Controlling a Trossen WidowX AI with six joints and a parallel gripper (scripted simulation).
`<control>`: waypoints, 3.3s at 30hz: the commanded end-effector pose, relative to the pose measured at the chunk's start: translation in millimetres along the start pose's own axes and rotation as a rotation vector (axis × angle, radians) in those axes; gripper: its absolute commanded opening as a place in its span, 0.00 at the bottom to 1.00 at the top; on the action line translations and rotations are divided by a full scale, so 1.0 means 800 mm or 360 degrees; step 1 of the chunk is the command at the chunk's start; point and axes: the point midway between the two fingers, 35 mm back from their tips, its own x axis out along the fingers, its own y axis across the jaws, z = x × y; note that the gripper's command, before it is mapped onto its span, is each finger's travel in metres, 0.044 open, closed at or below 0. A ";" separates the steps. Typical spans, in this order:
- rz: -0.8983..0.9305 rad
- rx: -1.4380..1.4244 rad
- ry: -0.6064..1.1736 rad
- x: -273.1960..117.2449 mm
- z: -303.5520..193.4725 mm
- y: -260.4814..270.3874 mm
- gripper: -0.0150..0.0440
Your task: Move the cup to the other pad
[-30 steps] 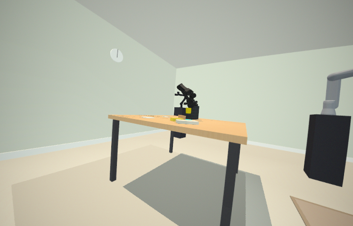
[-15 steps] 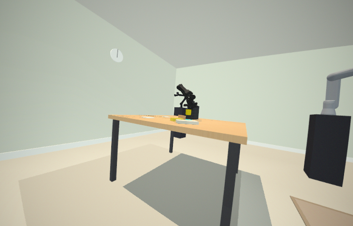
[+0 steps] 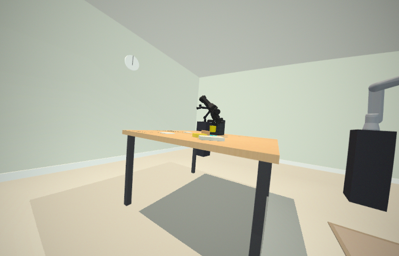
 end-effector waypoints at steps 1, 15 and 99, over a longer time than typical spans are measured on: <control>0.0000 -0.0015 0.0012 0.009 -0.003 0.003 0.25; -0.0001 -0.0015 0.0015 0.031 -0.005 0.004 0.25; 0.0001 -0.0015 0.0013 -0.026 -0.011 0.011 0.50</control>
